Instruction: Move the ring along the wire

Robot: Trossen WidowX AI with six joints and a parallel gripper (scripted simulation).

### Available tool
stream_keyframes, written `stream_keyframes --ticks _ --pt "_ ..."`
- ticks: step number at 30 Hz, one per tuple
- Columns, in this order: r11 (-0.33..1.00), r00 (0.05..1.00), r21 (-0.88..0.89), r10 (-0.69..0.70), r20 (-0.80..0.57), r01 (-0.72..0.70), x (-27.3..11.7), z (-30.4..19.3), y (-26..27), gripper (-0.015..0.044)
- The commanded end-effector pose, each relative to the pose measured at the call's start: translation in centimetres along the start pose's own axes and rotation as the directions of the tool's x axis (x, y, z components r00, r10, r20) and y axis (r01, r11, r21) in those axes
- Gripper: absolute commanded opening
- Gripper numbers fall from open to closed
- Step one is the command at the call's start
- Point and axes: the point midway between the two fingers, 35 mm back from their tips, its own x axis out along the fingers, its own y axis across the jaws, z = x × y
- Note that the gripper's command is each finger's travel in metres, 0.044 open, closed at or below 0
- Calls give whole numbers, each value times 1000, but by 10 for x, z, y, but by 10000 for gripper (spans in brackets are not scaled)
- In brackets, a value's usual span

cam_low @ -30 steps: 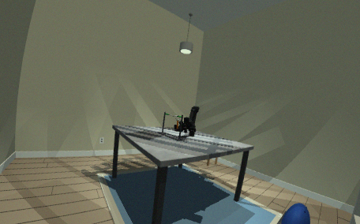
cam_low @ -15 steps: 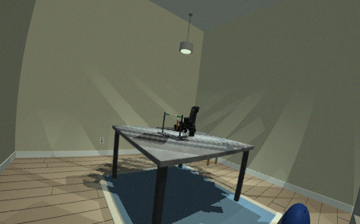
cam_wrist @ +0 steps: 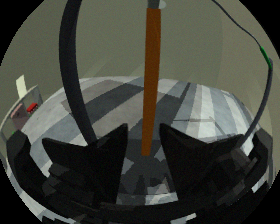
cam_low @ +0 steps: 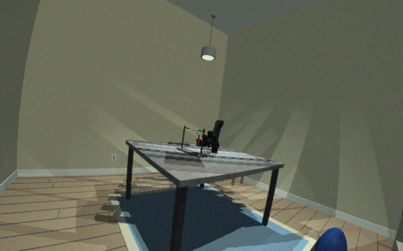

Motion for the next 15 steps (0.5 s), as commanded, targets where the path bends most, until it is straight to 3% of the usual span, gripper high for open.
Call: stream_keyframes --ticks 1,15 --pt "1000 1000 5 -5 -7 5 -9 -3 -1 160" --pt "1000 1000 7 -7 -8 7 -30 -6 -2 160"
